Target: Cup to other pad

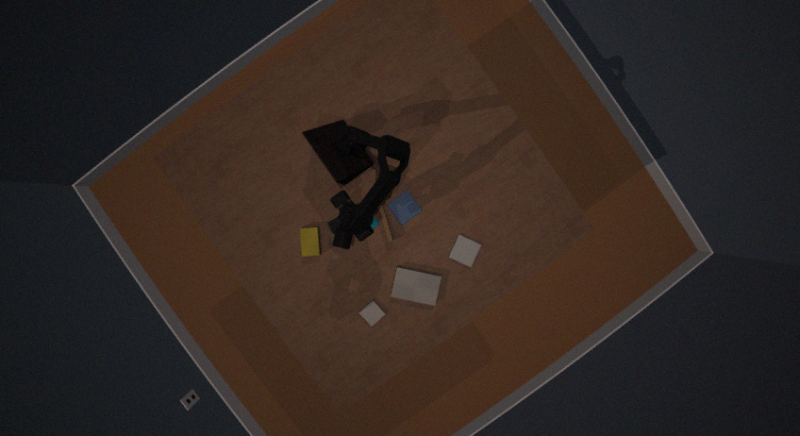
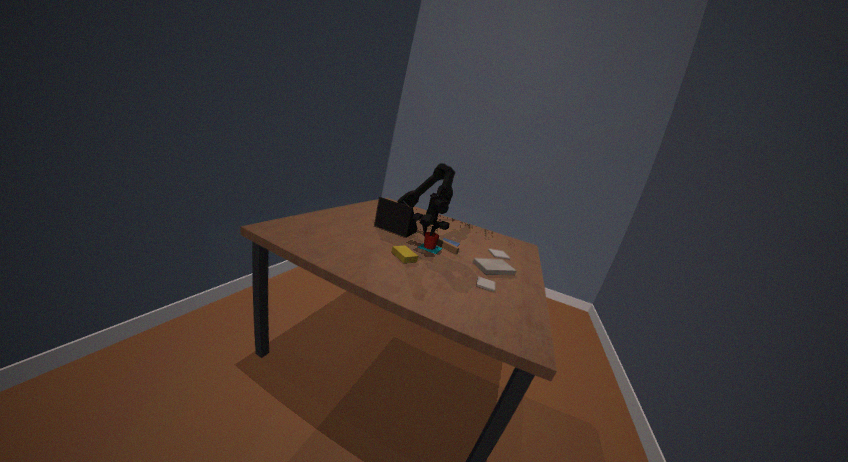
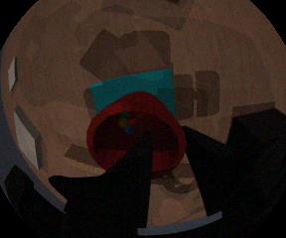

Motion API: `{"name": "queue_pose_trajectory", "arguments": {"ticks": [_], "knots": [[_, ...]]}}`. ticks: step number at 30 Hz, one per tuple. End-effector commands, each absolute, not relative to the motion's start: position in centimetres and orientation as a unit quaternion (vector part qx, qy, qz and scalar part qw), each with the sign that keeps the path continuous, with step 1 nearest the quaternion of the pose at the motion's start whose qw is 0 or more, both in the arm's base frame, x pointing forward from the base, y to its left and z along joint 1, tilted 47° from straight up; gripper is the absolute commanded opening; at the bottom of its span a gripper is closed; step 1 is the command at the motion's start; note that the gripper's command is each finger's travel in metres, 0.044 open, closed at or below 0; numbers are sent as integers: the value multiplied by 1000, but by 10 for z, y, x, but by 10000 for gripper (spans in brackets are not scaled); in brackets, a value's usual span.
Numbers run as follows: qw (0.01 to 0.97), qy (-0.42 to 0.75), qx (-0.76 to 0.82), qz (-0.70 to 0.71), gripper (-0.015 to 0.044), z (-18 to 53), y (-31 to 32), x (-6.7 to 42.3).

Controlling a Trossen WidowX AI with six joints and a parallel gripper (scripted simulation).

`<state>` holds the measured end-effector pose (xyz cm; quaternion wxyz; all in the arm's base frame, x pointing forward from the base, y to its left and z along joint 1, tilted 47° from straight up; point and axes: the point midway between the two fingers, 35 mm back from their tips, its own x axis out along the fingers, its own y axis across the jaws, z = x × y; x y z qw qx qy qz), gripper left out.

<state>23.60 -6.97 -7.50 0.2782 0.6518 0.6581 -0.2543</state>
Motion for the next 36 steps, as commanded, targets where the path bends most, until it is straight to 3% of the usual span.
{"name": "queue_pose_trajectory", "arguments": {"ticks": [1,25,36], "knots": [[281,659,650,-255,128,-71,-75,237],[278,659,651,-255,128,-47,-99,237],[276,658,653,-255,417,-47,-99,238]]}}
